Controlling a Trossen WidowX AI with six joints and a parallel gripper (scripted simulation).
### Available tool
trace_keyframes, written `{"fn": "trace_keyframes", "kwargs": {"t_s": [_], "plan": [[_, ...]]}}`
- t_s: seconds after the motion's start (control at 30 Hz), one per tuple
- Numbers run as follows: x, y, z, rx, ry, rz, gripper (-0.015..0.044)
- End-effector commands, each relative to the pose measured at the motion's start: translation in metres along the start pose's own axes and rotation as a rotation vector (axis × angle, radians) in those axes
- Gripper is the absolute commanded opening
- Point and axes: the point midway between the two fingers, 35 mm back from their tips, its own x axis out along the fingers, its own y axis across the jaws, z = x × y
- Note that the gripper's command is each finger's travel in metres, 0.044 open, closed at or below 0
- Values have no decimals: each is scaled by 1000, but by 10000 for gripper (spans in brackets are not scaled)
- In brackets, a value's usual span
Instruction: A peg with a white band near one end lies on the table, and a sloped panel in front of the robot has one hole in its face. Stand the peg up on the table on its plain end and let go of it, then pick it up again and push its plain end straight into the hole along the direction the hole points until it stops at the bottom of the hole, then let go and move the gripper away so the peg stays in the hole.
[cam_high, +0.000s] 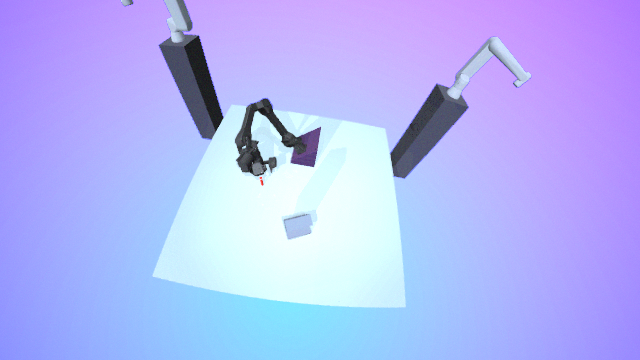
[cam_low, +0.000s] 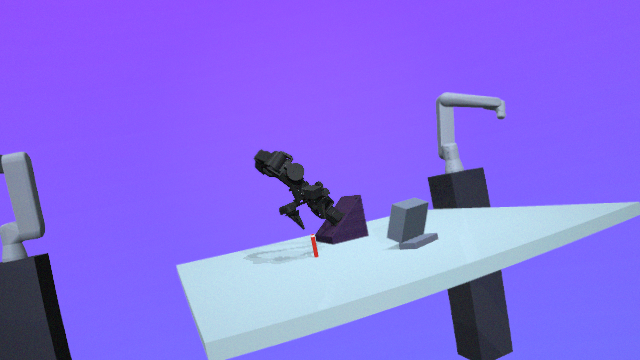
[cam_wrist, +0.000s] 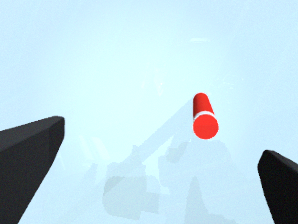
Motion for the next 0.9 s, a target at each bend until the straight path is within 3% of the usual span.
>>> {"fn": "trace_keyframes", "kwargs": {"t_s": [0.0, 0.13, 0.4, 0.87], "plan": [[-4, -5, 3, -35, 76, -77, 440], [-11, -10, 8, -76, 132, -166, 440], [-12, -10, 8, -74, 135, -171, 440], [-10, -11, 8, 266, 104, -192, 440]]}}
